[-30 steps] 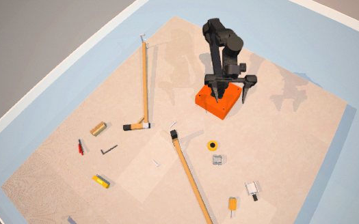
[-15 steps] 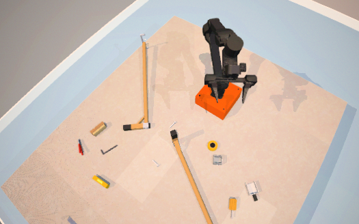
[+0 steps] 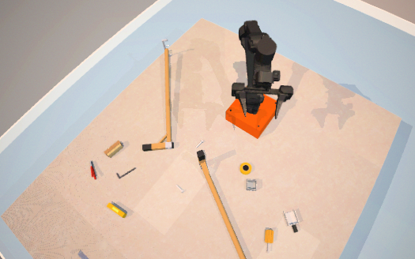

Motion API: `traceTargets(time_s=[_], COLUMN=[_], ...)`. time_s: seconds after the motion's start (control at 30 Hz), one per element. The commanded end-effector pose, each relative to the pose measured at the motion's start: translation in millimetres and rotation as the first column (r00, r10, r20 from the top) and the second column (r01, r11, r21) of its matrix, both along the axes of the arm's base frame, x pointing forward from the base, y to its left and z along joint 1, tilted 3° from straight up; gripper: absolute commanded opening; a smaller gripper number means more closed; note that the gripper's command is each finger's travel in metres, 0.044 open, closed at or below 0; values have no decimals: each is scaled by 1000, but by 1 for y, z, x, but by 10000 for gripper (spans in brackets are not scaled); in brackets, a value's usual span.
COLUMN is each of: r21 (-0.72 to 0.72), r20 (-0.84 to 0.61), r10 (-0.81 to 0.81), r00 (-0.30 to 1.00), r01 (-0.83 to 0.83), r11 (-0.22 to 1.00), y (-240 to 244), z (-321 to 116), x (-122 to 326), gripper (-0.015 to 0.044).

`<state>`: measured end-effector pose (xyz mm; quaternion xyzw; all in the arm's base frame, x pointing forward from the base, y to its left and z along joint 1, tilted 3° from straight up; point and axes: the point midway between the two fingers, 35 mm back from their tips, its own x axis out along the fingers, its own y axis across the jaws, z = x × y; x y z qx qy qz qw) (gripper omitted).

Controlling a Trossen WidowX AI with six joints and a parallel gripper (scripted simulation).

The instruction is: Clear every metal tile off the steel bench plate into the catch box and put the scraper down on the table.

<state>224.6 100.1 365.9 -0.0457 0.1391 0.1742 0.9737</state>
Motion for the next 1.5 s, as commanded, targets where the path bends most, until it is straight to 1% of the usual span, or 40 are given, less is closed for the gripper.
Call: traceTargets(time_s=[0.0, 0.73, 1.47], r21=[-2, -2, -46], r20=[19, 180, 353], r10=[-16, -128, -226], r00=[1000, 975, 908], r01=[16, 130, 258], r11=[1000, 992, 965], y=[-4, -45, -100], z=[6, 50, 94], x=[10, 45, 67], gripper=[440, 440, 440])
